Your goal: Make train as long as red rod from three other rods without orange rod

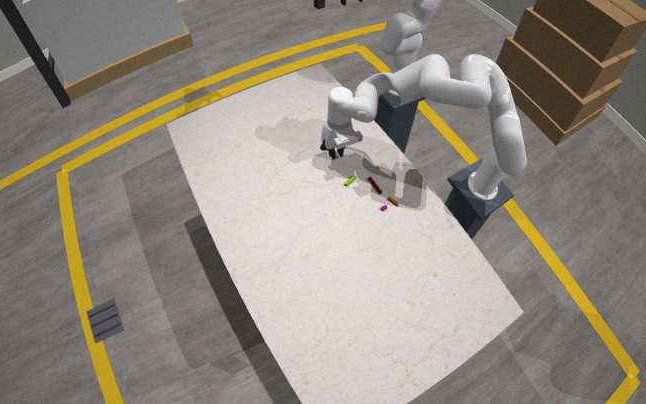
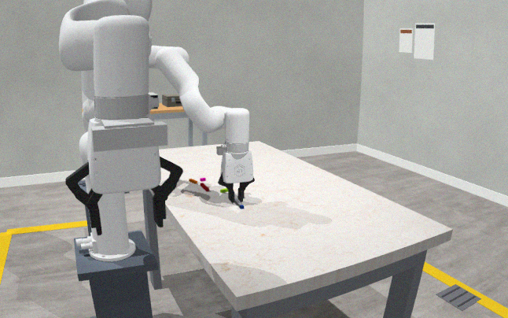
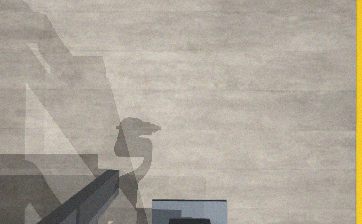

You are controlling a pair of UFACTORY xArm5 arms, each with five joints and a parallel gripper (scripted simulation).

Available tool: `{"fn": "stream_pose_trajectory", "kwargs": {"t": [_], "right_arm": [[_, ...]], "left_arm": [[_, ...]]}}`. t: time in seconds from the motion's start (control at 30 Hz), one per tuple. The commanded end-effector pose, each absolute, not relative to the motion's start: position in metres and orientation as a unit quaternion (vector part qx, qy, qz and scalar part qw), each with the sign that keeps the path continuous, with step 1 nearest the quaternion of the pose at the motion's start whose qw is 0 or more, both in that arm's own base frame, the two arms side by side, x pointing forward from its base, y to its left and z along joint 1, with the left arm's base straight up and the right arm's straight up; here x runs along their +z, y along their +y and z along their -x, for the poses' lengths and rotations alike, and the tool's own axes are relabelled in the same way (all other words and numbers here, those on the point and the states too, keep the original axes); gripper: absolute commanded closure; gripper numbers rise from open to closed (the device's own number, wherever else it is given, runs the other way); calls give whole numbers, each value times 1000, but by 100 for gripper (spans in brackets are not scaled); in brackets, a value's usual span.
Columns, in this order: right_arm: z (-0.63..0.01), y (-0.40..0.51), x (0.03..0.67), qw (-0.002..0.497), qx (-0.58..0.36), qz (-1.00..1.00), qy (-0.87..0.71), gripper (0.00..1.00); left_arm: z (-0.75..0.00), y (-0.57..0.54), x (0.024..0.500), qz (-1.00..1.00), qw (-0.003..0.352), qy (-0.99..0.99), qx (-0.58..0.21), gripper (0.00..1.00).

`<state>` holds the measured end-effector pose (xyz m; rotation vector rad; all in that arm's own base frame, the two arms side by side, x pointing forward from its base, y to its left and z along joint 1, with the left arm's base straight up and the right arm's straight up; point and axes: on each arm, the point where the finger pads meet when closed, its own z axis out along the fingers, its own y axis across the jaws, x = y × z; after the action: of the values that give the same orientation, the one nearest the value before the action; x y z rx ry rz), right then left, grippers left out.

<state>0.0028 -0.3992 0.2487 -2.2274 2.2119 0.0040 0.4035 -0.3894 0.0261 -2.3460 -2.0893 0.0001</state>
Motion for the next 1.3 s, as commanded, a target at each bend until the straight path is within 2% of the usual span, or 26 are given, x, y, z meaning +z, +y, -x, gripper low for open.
{"fn": "stream_pose_trajectory", "kwargs": {"t": [0.0,0.33,0.83,1.13,1.17,1.27], "right_arm": [[-3,-400,250,0,0,710,705,0],[-3,-400,250,0,0,710,705,0],[-3,-400,250,0,0,710,705,0],[-3,-400,250,0,0,710,705,0],[-3,-400,250,0,0,710,705,0],[-3,-400,250,0,0,710,705,0]], "left_arm": [[-405,-390,28,747,-2,-665,0,74],[-405,-390,40,747,-2,-665,0,74],[-404,-390,111,747,-2,-665,0,74],[-404,-390,118,747,-2,-665,0,74],[-404,-390,118,747,-2,-665,0,0],[-404,-390,118,747,-2,-665,0,0]]}}
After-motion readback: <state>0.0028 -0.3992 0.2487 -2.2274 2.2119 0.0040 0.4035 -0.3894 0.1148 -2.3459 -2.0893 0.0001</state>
